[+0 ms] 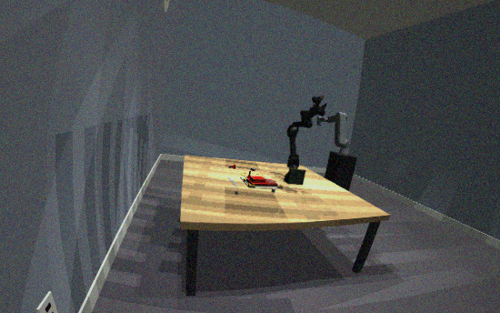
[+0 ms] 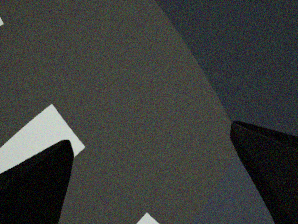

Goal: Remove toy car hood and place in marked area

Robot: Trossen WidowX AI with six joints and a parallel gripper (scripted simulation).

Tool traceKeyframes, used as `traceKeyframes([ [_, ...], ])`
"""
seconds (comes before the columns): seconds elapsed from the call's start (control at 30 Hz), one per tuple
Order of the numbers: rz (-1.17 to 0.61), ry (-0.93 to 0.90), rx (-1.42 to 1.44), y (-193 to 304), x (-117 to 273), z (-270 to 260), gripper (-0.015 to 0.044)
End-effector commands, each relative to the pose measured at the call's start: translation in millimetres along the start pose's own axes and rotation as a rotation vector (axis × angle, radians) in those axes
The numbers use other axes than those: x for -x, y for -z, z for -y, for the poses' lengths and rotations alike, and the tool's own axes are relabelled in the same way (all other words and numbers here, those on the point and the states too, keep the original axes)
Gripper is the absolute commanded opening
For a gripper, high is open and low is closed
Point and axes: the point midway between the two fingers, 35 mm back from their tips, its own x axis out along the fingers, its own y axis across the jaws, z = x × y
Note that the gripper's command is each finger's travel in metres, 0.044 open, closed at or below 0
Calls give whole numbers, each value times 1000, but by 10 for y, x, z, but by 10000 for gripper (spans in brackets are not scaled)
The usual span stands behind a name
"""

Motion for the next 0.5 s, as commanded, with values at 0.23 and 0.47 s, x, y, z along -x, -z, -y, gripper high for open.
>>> traceKeyframes([
  [0.23,83,-339,-437,-362,326,-909,440],
  [0.47,38,-751,-869,-741,983,-1762,440],
])
